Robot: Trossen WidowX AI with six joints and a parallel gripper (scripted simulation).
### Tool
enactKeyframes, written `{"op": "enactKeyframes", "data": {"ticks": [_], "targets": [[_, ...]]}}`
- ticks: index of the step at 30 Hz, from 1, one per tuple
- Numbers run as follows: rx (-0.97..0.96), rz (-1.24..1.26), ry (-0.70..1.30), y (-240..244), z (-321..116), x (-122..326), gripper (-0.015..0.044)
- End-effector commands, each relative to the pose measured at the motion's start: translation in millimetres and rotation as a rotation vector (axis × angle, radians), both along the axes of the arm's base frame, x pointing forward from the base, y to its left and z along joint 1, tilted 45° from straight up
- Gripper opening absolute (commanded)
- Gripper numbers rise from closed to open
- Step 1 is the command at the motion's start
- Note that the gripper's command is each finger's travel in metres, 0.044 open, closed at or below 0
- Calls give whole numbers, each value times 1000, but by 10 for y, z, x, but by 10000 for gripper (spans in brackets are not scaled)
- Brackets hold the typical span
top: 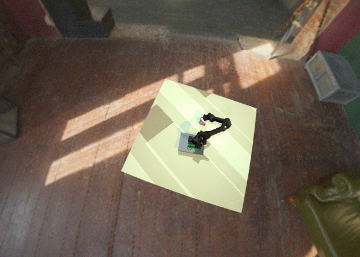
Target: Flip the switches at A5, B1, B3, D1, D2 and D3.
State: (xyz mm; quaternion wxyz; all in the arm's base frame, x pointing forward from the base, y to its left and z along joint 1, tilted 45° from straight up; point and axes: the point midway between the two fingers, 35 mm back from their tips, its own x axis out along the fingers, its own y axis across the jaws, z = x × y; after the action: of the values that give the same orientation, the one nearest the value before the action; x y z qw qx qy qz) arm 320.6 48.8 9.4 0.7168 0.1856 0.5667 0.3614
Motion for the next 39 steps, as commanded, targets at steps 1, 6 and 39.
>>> {"op": "enactKeyframes", "data": {"ticks": [1,6,39], "targets": [[4,-4,7,10,-14,-12,0],[4,-4,7,15,-19,-11,0],[-6,14,26,-416,457,-208,0]]}}
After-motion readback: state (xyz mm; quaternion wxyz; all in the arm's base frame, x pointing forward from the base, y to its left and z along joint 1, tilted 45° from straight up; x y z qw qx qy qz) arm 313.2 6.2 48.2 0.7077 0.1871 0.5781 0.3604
